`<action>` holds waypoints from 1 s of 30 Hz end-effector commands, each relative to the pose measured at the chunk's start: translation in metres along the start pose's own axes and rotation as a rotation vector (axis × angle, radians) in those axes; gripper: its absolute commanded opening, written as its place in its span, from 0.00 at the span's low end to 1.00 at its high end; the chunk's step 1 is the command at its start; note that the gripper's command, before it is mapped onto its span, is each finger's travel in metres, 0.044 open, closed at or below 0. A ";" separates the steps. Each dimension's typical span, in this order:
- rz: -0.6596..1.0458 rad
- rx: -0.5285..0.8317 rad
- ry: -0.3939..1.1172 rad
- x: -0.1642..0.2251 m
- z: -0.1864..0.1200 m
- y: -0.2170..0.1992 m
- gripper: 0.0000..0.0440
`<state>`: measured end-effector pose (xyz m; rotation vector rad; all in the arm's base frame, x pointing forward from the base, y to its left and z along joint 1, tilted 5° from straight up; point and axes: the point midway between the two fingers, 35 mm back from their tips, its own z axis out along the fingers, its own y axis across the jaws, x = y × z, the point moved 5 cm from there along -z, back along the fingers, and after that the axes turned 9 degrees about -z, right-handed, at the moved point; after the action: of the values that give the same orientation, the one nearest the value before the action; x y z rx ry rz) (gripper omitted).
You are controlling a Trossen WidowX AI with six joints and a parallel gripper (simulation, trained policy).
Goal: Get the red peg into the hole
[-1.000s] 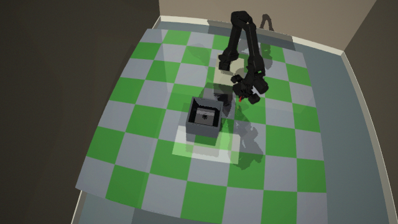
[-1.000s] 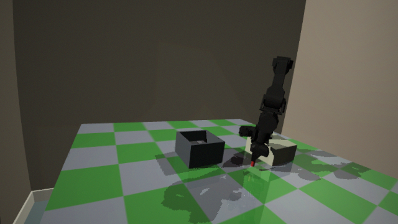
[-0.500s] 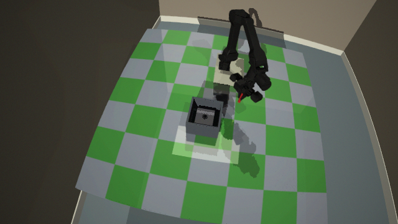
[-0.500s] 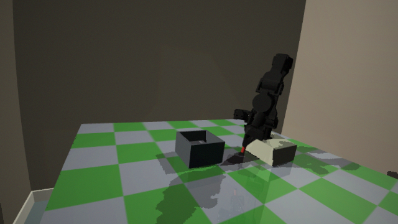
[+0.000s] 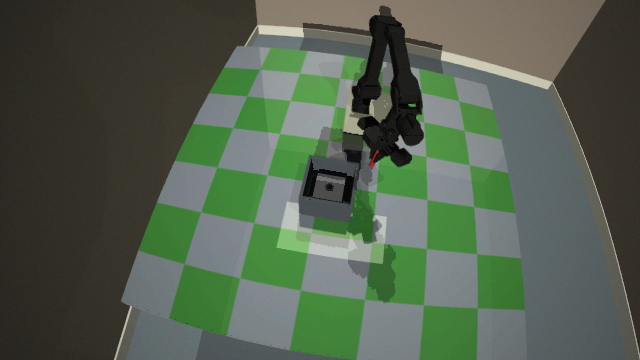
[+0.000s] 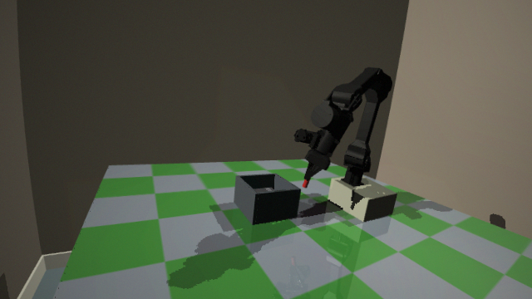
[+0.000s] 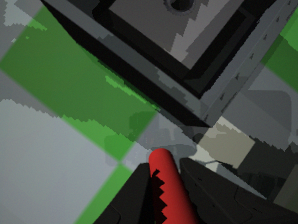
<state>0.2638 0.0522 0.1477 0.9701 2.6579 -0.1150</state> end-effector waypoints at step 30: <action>0.183 0.055 0.012 -0.097 0.057 -0.043 0.02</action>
<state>0.3160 -0.0442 0.1278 1.2173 2.5674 -0.1504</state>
